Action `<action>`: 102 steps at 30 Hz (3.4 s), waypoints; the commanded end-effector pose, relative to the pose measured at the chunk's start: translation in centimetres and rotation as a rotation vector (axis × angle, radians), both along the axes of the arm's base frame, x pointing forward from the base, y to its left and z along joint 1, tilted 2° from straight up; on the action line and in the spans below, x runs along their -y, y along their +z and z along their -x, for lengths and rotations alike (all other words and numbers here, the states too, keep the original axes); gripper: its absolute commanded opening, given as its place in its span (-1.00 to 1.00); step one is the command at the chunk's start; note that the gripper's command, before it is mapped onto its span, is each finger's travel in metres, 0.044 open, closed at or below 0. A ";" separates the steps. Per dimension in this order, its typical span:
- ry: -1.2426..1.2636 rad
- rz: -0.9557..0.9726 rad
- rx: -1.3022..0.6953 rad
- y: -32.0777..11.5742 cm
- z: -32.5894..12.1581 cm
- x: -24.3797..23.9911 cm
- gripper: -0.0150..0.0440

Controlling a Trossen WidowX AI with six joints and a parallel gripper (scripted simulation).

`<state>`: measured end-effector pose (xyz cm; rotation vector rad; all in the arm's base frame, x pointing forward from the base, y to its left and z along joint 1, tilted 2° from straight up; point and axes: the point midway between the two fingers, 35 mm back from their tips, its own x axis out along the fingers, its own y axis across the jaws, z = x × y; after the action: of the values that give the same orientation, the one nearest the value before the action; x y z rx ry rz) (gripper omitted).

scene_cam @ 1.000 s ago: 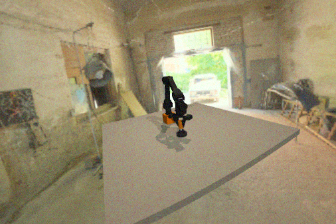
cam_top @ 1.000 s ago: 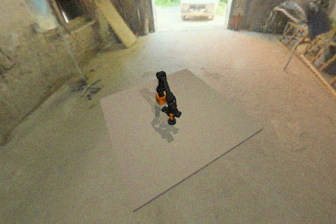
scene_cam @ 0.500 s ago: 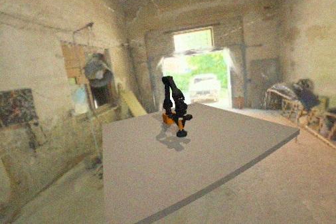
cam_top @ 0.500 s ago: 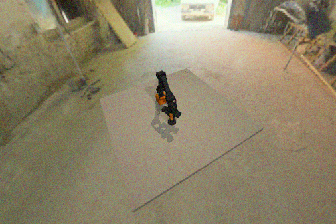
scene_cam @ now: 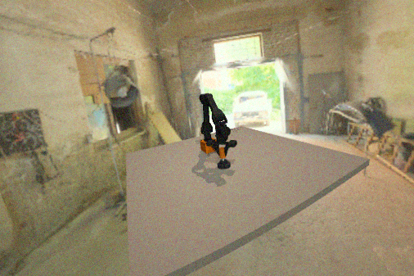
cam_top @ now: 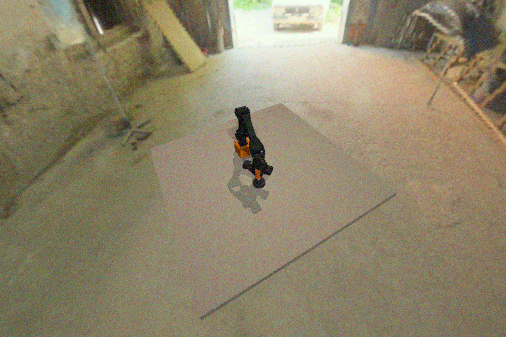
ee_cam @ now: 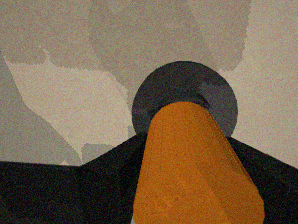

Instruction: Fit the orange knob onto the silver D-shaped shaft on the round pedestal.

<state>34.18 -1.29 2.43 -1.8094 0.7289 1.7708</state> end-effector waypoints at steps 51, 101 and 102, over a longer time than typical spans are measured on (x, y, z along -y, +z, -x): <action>0.275 0.006 0.000 0.4 -0.1 0.0 -0.49; 0.485 0.009 -0.006 -0.2 -0.2 0.0 -0.49; 0.485 0.009 -0.006 -0.2 -0.2 0.0 -0.49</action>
<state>34.37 -1.26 2.24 -2.1005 0.3189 2.0706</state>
